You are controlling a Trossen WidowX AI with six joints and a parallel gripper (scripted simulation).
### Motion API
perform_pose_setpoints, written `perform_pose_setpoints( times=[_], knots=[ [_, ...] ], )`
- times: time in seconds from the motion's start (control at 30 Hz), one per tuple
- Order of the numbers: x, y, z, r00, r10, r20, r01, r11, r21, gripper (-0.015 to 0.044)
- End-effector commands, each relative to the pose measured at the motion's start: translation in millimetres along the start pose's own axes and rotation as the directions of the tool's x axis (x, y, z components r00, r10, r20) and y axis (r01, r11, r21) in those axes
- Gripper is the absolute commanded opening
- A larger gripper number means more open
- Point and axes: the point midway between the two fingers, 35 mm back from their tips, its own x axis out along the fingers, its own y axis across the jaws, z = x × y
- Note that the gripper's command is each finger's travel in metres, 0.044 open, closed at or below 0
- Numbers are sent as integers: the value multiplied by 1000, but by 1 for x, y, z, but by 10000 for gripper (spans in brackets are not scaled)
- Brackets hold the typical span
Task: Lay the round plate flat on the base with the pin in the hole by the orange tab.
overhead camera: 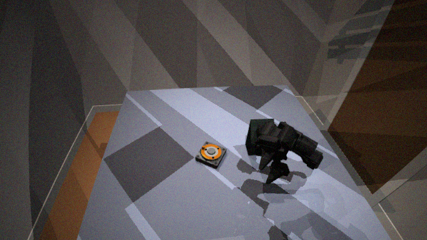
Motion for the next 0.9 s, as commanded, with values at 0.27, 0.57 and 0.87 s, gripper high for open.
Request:
perform_pose_setpoints(
  times=[0.27, 0.57, 0.87],
  knots=[
    [20, 70, 53, 984, 89, 155, -173, 694, 699, 164],
    [29, 115, 137, 915, 84, 395, -394, -34, 919, 0],
    [21, 122, 240, 776, -68, 627, -466, -730, 499, 0]
  ],
)
